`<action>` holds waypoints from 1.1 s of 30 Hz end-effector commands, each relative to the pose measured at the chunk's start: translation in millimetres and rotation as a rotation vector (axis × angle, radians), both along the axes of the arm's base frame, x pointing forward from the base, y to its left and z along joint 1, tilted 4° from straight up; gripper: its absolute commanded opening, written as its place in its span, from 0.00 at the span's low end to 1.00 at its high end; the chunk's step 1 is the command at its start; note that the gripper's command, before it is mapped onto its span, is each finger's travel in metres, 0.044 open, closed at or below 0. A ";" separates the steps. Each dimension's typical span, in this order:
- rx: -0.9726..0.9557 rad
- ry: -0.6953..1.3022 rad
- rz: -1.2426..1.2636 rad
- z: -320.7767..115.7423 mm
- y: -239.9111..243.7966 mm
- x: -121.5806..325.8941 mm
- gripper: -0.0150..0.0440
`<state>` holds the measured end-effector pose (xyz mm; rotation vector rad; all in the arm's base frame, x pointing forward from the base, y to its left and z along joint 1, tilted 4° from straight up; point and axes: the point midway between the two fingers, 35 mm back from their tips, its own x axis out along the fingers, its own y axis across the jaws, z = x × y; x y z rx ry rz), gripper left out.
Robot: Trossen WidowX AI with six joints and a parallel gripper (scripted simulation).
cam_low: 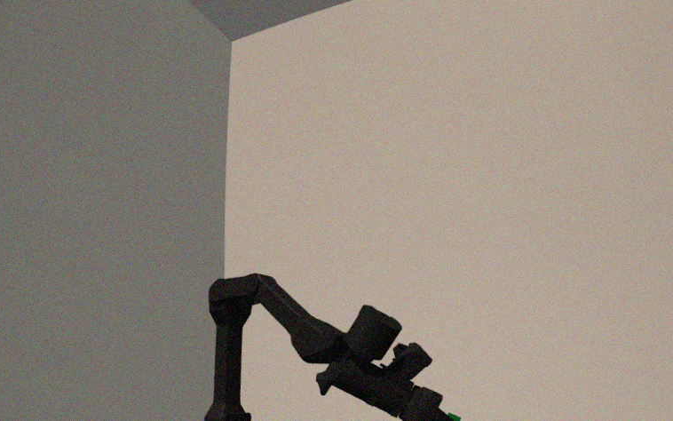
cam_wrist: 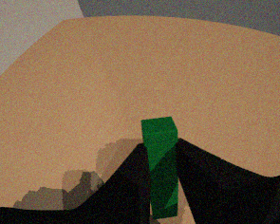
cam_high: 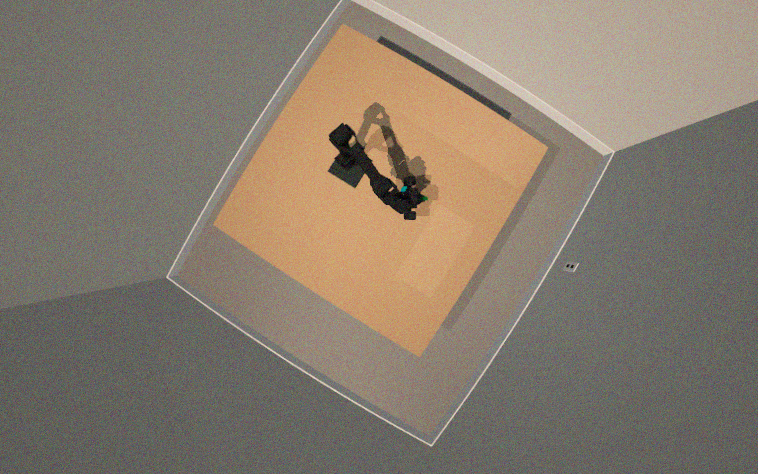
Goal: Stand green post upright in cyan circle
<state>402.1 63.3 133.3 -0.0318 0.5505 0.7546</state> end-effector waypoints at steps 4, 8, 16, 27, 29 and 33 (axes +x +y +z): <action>0.034 -0.030 0.003 2.8 -2.0 -2.8 0.29; 0.049 -0.046 0.005 3.6 -2.9 -4.6 0.29; 0.077 -0.080 0.011 5.4 -4.9 -8.7 0.29; 0.113 -0.125 0.022 7.8 -7.3 -15.7 0.29; 0.120 -0.133 0.025 8.2 -7.7 -17.1 0.29; 0.132 -0.149 0.030 9.1 -8.5 -20.1 0.29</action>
